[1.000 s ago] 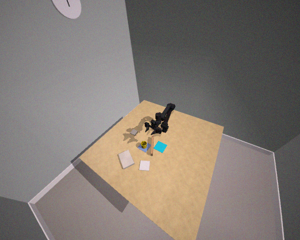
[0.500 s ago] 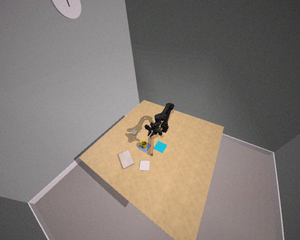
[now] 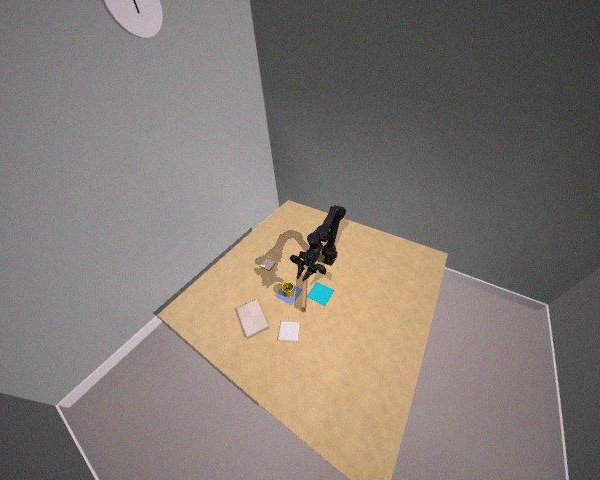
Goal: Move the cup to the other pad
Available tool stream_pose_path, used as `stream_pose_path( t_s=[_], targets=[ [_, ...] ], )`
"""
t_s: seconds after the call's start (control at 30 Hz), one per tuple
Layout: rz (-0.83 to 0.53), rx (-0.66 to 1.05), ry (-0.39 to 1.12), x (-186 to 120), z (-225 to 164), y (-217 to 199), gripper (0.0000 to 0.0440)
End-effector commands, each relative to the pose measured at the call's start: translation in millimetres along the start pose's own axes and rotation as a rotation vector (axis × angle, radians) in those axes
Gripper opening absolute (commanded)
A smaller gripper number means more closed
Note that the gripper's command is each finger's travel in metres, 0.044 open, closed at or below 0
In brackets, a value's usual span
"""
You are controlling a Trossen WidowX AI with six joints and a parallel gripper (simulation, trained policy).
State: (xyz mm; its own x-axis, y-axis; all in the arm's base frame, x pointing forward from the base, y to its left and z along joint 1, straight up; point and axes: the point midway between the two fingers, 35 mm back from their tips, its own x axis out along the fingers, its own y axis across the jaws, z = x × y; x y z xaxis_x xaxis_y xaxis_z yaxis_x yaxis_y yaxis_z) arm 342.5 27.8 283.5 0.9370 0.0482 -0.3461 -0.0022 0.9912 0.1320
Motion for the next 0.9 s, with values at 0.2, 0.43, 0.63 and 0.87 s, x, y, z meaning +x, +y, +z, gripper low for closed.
stream_pose_path(
  t_s=[0.2, 0.43, 0.63, 0.87],
  targets=[
    [-0.011, 0.041, 0.146, 11.1, -9.8, 7.9, 0.0121],
    [-0.027, 0.061, 0.254, 17.8, -18.2, 11.6, 0.0109],
    [-0.047, 0.069, 0.349, 22.7, -26.3, 13.0, 0.0102],
    [-0.077, 0.066, 0.458, 27.2, -36.4, 12.0, 0.0112]
  ],
)
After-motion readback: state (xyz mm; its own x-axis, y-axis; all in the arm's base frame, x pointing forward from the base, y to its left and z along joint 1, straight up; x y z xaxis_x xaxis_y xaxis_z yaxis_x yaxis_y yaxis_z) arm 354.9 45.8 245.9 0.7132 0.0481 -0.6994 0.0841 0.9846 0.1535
